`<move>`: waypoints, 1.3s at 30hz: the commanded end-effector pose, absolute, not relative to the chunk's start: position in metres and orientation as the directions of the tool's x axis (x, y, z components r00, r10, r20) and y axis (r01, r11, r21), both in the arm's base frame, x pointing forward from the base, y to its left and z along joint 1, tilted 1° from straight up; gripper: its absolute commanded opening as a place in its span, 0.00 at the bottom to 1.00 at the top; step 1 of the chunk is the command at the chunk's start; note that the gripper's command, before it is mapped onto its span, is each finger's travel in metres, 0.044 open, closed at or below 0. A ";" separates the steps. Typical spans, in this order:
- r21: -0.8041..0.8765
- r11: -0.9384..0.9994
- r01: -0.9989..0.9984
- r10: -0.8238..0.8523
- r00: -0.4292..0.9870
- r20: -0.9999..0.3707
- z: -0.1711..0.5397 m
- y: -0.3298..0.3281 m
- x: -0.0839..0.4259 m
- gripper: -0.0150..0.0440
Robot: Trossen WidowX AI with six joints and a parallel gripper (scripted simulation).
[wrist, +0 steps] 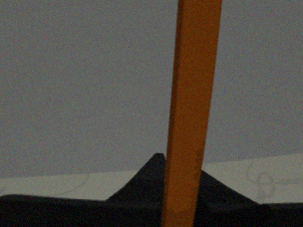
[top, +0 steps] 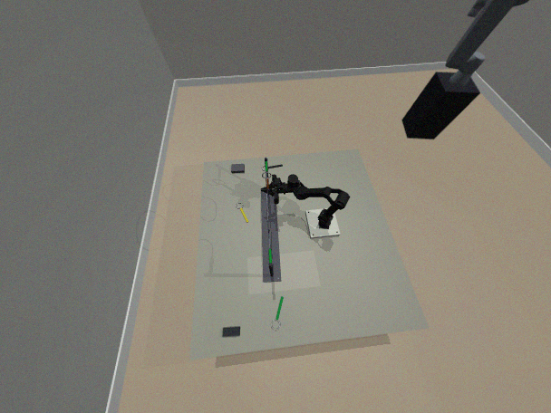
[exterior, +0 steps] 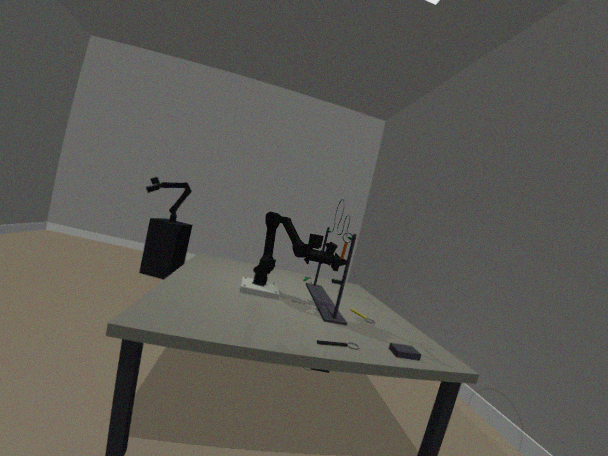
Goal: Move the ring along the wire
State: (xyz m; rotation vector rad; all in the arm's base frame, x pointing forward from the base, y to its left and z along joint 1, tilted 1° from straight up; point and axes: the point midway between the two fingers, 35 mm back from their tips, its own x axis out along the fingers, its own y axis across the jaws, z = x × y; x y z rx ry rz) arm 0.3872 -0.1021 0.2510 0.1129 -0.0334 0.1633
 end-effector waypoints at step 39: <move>0.815 0.564 -0.133 0.431 0.889 -0.154 0.320 0.002 0.325 0.00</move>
